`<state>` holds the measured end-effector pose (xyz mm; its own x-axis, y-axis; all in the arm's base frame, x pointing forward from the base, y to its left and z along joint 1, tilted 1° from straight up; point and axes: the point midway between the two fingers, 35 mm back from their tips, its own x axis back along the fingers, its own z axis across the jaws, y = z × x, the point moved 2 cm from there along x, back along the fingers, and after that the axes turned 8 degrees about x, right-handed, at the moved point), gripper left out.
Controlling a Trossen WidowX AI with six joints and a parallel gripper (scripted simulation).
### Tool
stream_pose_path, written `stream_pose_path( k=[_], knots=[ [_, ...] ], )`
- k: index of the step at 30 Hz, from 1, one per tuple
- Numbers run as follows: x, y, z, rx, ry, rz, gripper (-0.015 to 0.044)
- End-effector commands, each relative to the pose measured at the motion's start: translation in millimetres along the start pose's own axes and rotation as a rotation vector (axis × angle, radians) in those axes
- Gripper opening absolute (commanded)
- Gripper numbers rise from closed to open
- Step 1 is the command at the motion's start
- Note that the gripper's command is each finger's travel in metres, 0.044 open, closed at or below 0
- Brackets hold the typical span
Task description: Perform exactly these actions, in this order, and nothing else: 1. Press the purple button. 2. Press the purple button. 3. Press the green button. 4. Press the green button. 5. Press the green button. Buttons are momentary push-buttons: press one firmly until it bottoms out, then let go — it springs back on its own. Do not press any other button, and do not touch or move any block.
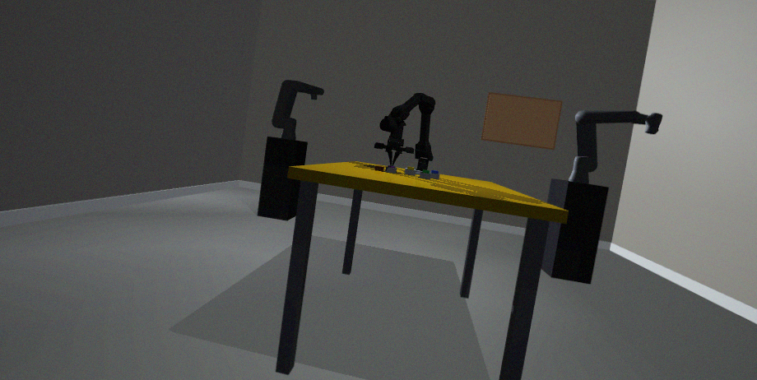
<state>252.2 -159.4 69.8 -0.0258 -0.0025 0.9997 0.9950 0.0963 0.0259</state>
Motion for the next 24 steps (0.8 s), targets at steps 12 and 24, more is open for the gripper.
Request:
stream_pose_path(
  k=[12, 24],
  knots=[
    [30.4, -0.4, -0.1, 0.004, -0.002, 0.004, 0.002],
    [11.1, -0.2, -0.3, 0.004, -0.002, 0.004, 0.002]
  ],
)
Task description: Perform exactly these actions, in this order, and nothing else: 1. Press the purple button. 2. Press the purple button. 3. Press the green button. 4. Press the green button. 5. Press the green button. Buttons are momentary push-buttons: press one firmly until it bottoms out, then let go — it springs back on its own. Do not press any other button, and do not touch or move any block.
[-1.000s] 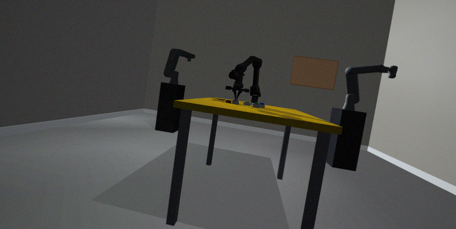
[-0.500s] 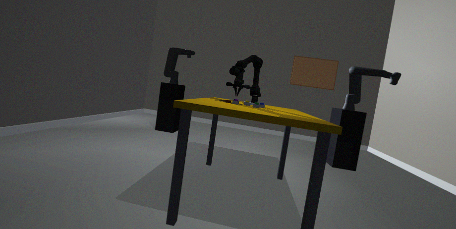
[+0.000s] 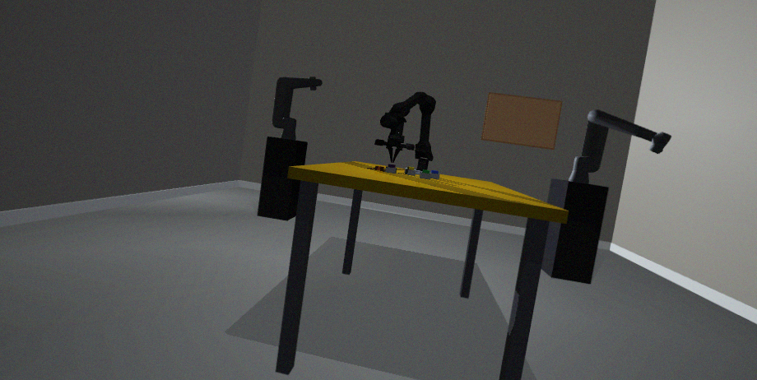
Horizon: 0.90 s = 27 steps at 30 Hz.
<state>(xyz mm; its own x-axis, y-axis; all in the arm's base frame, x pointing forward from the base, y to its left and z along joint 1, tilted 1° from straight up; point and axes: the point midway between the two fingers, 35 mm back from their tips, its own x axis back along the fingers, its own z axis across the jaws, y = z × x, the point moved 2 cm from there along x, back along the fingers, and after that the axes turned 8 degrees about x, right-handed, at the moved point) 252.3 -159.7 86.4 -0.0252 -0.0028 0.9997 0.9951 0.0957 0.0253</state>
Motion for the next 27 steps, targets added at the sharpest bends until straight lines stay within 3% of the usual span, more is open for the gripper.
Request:
stream_pose_path(
  k=[1, 27],
  knots=[
    [-7.1, -0.8, 0.0, 0.005, -0.002, 0.003, 0.002],
    [-17.3, -1.2, 0.3, 0.005, -0.002, 0.003, 0.002]
  ],
)
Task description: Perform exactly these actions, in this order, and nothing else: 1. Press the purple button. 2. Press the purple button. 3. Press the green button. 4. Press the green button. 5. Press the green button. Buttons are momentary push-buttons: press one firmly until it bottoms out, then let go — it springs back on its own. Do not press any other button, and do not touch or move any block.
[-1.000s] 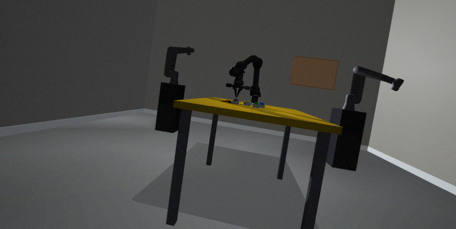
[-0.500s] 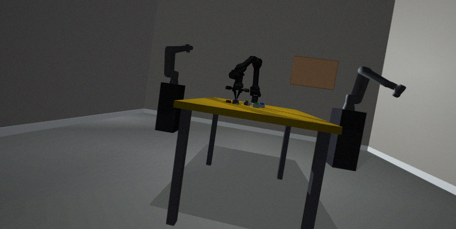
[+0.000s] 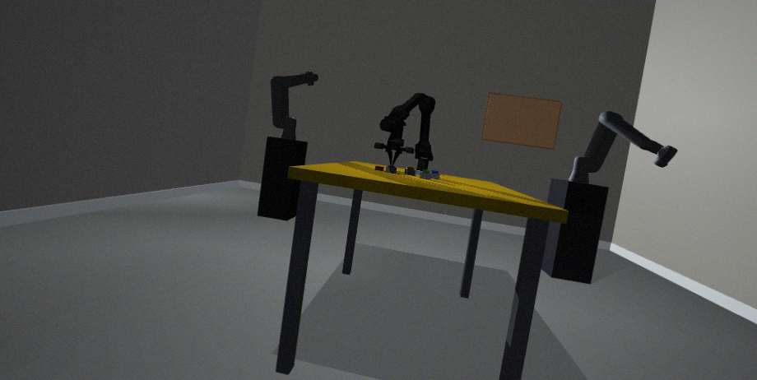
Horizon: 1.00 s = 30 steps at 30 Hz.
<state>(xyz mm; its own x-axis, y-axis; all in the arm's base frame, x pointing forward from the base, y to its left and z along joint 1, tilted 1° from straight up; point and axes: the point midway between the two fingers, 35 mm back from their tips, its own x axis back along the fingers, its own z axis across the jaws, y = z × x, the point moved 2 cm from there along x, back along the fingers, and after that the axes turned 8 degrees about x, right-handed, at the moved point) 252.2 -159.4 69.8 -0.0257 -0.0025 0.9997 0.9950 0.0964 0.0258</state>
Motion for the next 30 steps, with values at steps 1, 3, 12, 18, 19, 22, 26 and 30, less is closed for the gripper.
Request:
stream_pose_path(
  k=[1, 3, 12, 18, 19, 22, 26, 30],
  knots=[
    [2.6, 0.1, -0.1, 0.0, 0.0, 0.0, 0.002],
    [22.2, 0.0, -0.3, 0.003, -0.001, 0.003, 0.002],
    [63.4, 1.1, -1.1, 0.004, -0.002, 0.004, 0.002],
    [94.5, -0.2, 0.0, 0.004, -0.002, 0.004, 0.002],
    [94.5, -0.2, 0.0, 0.004, -0.002, 0.004, 0.002],
    [94.4, 12.3, 17.0, 0.004, -0.001, 0.003, 0.002],
    [94.5, 40.0, 67.5, 0.004, 0.003, 0.001, 0.002],
    [94.8, 57.4, 122.5, 0.004, 0.008, -0.001, 0.002]
  ],
)
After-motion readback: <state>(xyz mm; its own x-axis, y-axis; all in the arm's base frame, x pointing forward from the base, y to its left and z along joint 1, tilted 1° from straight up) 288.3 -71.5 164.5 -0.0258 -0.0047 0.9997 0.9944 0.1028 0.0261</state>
